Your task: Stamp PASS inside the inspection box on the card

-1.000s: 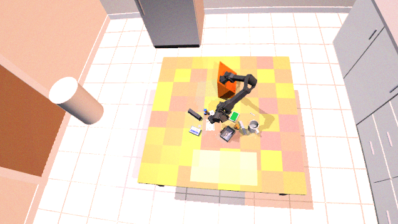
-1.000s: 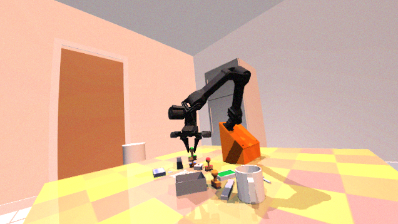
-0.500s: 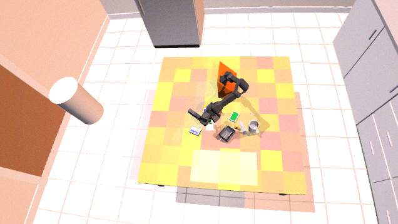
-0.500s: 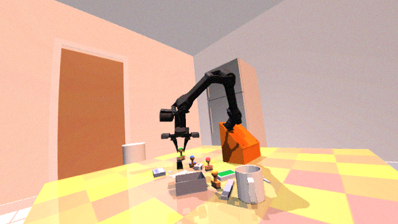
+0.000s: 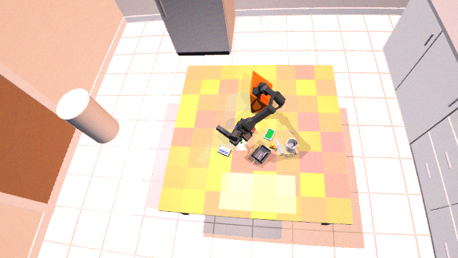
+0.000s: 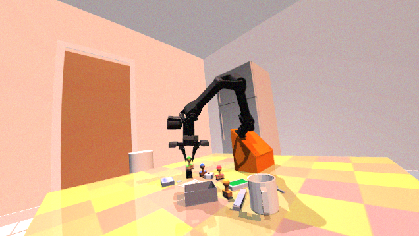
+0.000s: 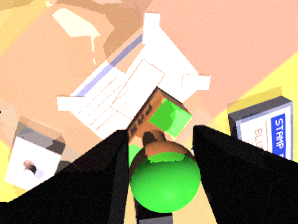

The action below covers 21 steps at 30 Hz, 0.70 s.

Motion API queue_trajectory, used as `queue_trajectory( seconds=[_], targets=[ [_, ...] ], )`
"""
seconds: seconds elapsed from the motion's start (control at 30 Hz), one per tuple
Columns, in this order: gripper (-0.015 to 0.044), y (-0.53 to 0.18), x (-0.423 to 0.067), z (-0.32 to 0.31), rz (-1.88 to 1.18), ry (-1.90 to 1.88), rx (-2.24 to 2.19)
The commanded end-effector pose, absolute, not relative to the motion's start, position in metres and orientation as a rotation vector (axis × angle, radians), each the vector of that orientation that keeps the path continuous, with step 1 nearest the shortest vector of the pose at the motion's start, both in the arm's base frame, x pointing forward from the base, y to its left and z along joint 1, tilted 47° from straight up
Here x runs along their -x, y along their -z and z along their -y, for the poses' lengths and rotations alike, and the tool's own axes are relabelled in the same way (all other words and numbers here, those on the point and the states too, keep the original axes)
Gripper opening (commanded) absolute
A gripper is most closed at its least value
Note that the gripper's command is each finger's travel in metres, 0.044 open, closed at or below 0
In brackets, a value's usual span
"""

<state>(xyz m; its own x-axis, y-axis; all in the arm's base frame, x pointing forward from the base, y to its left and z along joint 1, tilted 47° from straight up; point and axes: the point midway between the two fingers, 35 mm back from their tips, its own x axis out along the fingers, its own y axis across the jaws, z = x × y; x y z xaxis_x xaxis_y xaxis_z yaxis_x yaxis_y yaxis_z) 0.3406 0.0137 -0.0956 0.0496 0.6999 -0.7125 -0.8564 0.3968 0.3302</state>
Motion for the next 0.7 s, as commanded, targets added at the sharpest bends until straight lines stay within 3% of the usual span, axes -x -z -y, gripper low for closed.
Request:
queue_trajectory(
  seconds=[0.0,0.67],
  targets=[
    [0.0000,0.0988,-0.3401,-0.0175,-0.944,-1.201,0.198],
    [0.0000,0.1083,-0.3406,-0.0270,-0.942,-1.201,0.198]
  ],
)
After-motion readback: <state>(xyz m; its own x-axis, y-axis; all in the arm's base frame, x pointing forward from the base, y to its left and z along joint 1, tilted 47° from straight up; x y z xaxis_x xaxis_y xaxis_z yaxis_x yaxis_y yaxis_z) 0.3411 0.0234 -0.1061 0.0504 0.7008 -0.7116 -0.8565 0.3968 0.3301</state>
